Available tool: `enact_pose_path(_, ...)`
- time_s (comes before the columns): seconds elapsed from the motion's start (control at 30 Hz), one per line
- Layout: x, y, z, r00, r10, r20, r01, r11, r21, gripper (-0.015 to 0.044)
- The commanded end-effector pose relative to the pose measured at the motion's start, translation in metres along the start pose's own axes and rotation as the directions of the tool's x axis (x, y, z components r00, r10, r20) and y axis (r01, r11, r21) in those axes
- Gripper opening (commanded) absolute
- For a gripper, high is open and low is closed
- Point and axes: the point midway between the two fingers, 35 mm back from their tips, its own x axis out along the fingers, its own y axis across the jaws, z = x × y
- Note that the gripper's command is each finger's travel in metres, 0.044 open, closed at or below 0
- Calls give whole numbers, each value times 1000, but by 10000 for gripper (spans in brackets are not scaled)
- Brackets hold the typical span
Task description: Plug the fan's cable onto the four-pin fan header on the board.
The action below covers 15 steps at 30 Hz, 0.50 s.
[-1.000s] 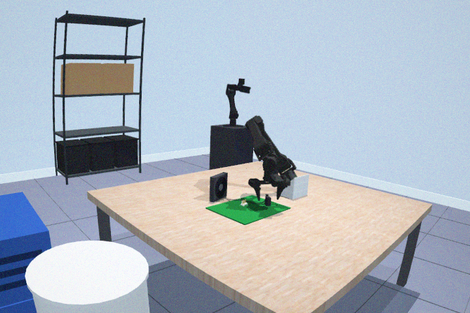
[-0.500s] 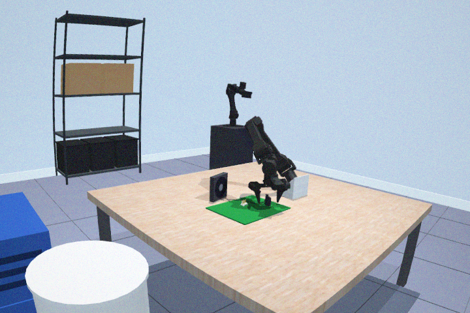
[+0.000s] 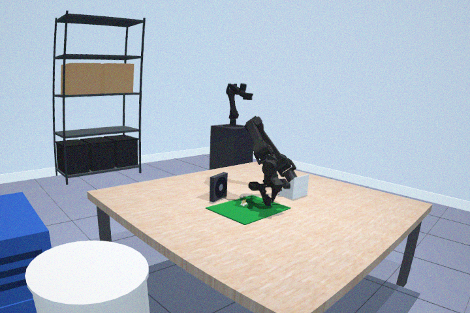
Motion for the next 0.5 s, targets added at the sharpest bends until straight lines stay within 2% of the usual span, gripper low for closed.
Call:
enact_pose_path(0.0, 0, 0, 0, 1000, 0, 0, 0, 1000, 0, 72)
enact_pose_path(0.1, 0, 0, 0, 1000, 0, 0, 0, 1000, 0, 0)
enact_pose_path(0.2, -3, 0, 0, 1000, 0, 0, 0, 1000, 0, 0)
enact_pose_path(0.33, -47, 0, 1, 1000, 1, -4, -1, 1000, -5, 0)
enact_pose_path(0.47, -50, 0, 1, 1000, 1, -5, -1, 1000, -6, 0)
